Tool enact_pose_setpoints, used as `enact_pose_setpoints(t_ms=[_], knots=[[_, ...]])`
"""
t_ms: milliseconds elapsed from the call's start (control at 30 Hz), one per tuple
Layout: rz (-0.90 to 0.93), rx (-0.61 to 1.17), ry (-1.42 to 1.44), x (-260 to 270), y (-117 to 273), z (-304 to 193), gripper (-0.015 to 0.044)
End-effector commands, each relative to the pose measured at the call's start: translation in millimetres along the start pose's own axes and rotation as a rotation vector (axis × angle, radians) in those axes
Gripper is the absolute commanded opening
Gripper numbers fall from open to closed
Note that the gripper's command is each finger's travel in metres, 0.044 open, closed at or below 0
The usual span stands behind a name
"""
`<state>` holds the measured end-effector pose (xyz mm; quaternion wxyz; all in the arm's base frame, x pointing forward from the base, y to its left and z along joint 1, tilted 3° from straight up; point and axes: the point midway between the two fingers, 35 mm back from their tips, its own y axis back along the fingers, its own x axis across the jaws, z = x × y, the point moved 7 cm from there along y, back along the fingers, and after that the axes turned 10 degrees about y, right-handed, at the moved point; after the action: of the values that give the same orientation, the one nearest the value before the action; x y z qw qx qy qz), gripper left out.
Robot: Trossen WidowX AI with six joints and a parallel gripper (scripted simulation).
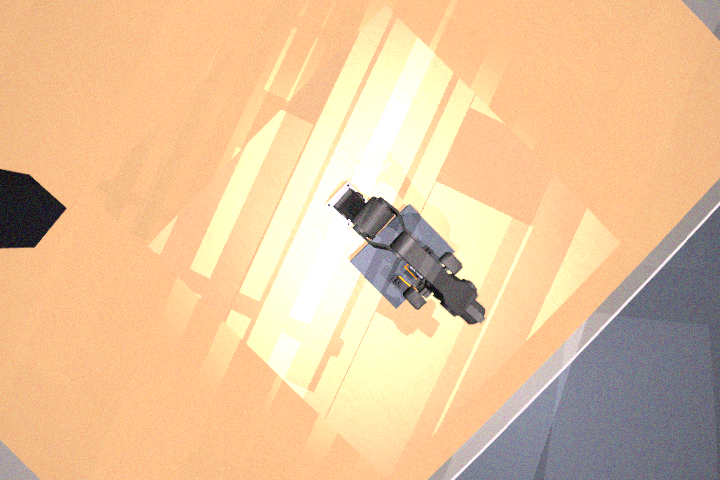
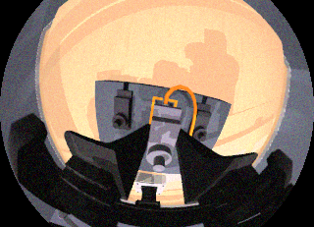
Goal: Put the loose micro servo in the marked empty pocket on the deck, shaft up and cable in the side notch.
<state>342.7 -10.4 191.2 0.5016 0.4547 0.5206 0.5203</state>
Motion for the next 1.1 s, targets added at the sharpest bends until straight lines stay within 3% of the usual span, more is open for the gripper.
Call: enact_pose_setpoints(t_ms=[0,1067], knots=[[-0.003,0.000,0.003,-0.5,-5.9,0.2,0.0000],[-0.003,0.001,0.003,-0.5,-27.8,-0.4,0.0000]])
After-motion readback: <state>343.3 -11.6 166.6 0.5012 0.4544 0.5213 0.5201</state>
